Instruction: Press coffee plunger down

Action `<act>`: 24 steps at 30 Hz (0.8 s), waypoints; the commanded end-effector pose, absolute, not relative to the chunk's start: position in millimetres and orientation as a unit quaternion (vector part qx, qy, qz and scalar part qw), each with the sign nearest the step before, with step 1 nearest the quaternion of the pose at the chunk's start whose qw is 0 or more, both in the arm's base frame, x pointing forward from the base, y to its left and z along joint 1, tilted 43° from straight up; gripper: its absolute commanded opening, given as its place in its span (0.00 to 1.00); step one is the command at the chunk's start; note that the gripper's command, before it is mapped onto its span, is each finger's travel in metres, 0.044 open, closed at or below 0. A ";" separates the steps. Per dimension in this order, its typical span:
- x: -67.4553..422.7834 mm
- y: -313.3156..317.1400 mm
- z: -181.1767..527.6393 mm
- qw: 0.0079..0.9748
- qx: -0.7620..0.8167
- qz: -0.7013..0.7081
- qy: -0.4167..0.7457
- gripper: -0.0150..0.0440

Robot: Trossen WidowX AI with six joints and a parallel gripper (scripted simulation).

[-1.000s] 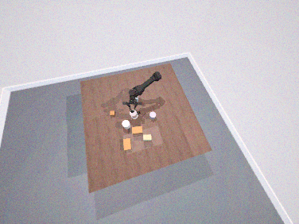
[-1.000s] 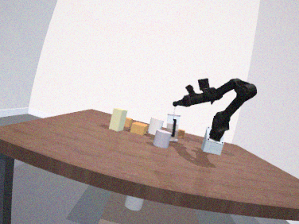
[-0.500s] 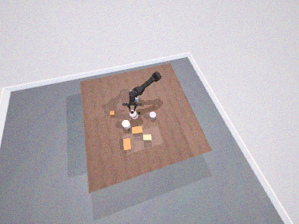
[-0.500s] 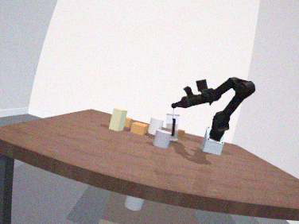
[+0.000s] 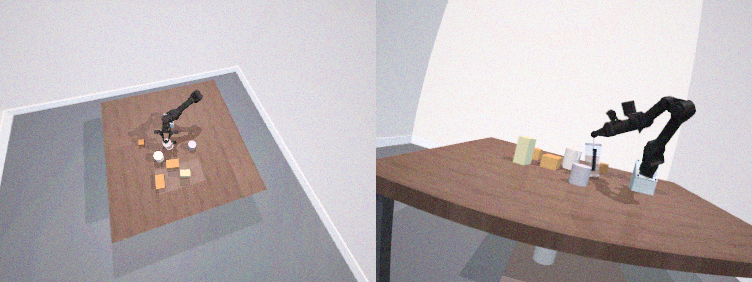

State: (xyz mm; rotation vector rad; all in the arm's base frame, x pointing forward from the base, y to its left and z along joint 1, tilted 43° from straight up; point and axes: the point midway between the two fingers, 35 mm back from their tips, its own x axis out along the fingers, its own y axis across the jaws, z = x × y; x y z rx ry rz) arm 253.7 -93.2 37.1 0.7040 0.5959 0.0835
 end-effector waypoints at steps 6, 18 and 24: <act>251.4 -84.9 27.6 0.882 0.357 0.047 0.303 0.46; 252.0 -86.2 26.7 0.882 0.357 0.047 0.303 0.46; 252.5 -86.9 26.3 0.882 0.357 0.047 0.303 0.46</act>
